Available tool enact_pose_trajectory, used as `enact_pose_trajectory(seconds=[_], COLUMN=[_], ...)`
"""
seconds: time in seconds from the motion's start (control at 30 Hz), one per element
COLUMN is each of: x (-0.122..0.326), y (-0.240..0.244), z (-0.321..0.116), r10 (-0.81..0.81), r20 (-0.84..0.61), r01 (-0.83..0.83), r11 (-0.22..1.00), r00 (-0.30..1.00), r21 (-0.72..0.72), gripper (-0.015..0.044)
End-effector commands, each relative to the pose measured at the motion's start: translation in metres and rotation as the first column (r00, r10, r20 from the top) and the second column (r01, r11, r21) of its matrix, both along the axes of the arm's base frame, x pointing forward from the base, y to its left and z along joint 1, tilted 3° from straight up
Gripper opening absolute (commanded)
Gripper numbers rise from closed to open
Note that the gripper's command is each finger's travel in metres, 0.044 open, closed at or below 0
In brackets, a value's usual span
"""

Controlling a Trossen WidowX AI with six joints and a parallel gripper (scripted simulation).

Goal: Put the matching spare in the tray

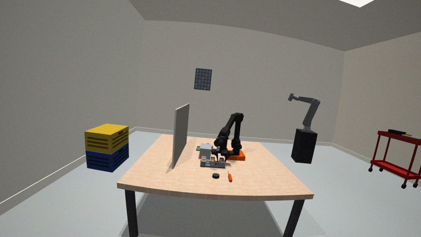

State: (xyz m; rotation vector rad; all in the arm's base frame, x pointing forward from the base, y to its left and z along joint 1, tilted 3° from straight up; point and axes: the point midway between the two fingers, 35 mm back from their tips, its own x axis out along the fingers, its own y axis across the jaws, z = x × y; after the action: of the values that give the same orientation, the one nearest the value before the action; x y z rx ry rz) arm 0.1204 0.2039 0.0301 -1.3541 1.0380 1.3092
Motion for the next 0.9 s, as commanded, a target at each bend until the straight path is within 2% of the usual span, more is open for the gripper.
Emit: enact_pose_trajectory(seconds=[0.0, 0.2, 0.4, 0.63, 0.77, 0.87], x=[-0.0001, -0.0001, -0.0003, -0.0003, -0.0003, -0.0003], y=[-0.0018, -0.0018, -0.0010, -0.0010, -0.0010, -0.0010], z=[-0.0039, -0.0039, -0.0029, -0.0029, -0.0029, -0.0029], r10=[0.002, 0.002, 0.000, 0.000, 0.000, 0.000], r20=[0.000, 0.000, -0.001, -0.001, -0.001, -0.001], r01=[-0.002, -0.002, 0.000, 0.000, 0.000, 0.000], r11=[1.000, 1.000, 1.000, 1.000, 1.000, 1.000], r00=[1.000, 1.000, 1.000, 1.000, 1.000, 1.000], r21=[-0.005, -0.005, -0.003, -0.003, -0.003, -0.003], gripper=[0.0300, 0.0300, 0.0143, 0.0096, 0.0000, 0.0000])
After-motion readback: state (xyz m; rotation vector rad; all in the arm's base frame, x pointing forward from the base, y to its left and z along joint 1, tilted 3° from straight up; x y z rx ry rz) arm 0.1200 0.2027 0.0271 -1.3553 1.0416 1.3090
